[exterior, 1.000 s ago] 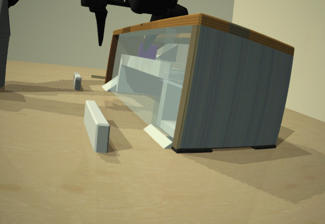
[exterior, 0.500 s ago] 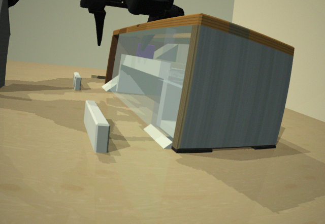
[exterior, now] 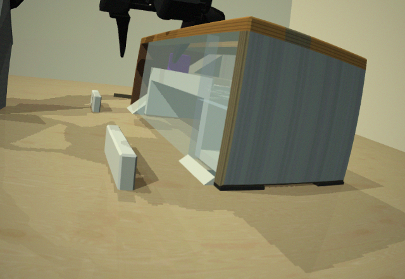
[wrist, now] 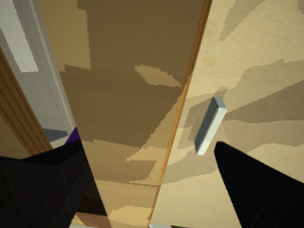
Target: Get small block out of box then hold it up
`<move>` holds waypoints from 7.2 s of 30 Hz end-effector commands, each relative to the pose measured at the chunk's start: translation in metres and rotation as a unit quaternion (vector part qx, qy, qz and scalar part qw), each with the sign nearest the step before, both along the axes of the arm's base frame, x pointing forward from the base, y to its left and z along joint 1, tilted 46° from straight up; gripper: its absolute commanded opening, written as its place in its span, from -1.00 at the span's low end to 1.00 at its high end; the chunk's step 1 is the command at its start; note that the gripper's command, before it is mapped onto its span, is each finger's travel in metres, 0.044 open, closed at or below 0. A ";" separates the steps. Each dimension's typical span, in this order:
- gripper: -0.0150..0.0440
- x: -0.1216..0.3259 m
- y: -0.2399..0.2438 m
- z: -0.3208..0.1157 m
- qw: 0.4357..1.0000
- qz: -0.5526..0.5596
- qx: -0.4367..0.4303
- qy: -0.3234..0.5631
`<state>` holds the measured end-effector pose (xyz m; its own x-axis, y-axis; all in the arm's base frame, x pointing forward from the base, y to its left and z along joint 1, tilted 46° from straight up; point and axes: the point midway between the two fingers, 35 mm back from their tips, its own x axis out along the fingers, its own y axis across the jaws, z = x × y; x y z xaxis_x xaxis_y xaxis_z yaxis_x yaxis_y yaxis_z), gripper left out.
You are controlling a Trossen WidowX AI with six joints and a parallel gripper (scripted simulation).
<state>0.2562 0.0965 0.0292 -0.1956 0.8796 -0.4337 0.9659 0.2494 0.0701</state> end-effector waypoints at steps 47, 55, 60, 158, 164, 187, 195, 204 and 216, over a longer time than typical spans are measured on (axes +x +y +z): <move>0.47 -0.019 -0.018 0.081 0.949 -0.210 -0.101 0.213; 0.47 -0.037 -0.013 0.095 0.846 -0.385 -0.111 0.353; 0.47 -0.043 -0.012 0.099 0.799 -0.441 -0.096 0.398; 0.47 -0.065 0.049 0.043 -0.029 0.564 0.001 -0.826; 0.47 -0.067 0.053 0.039 -0.191 0.585 0.023 -0.788; 0.47 -0.064 0.056 0.038 -0.701 0.515 0.059 -0.490; 0.47 -0.064 0.056 0.038 -0.701 0.515 0.059 -0.489; 0.47 -0.064 0.056 0.038 -0.701 0.515 0.059 -0.489; 0.47 -0.063 0.066 0.028 -0.701 0.515 0.061 -0.488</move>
